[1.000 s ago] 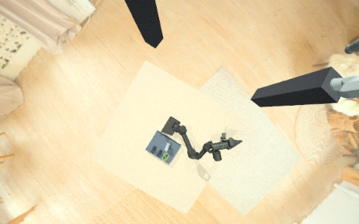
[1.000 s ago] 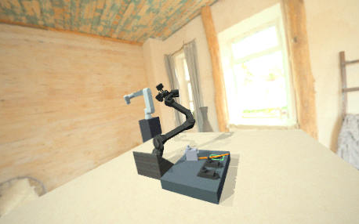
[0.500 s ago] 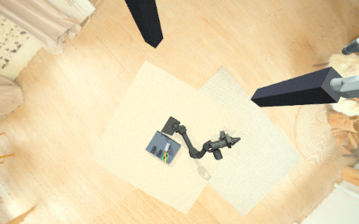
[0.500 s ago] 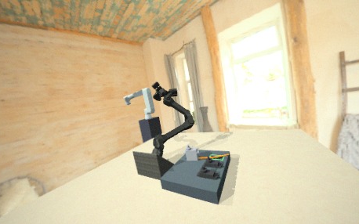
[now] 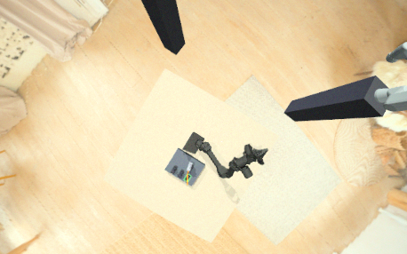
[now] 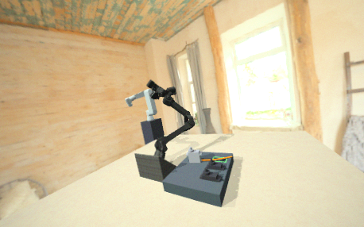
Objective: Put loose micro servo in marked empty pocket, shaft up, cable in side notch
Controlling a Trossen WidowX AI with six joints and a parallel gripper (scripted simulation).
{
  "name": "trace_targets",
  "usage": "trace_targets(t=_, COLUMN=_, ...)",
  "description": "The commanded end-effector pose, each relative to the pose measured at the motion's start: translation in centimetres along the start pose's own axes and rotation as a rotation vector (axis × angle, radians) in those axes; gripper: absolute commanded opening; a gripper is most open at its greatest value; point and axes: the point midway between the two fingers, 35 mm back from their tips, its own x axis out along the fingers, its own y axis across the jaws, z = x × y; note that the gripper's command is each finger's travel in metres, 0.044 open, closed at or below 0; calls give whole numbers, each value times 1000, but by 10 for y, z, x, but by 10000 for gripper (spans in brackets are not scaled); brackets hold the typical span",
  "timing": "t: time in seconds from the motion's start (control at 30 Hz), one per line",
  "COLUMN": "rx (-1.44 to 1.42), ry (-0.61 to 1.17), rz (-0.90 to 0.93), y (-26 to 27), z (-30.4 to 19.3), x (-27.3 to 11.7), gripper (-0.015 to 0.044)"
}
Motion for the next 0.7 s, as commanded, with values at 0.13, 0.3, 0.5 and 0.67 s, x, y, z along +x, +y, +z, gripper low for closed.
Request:
trace_targets(t=0.13, rx=-63, ry=7, rz=-109, y=-31, z=-1, x=-3, gripper=0)
trace_targets(t=0.3, rx=-98, ry=12, rz=-169, y=-47, z=-1, x=-8, gripper=0)
trace_targets(t=0.5, rx=-137, ry=29, rz=-242, y=-66, z=-4, x=-15, gripper=0)
trace_targets(t=0.67, rx=-203, ry=55, rz=-338, y=-92, z=-6, x=-23, gripper=0)
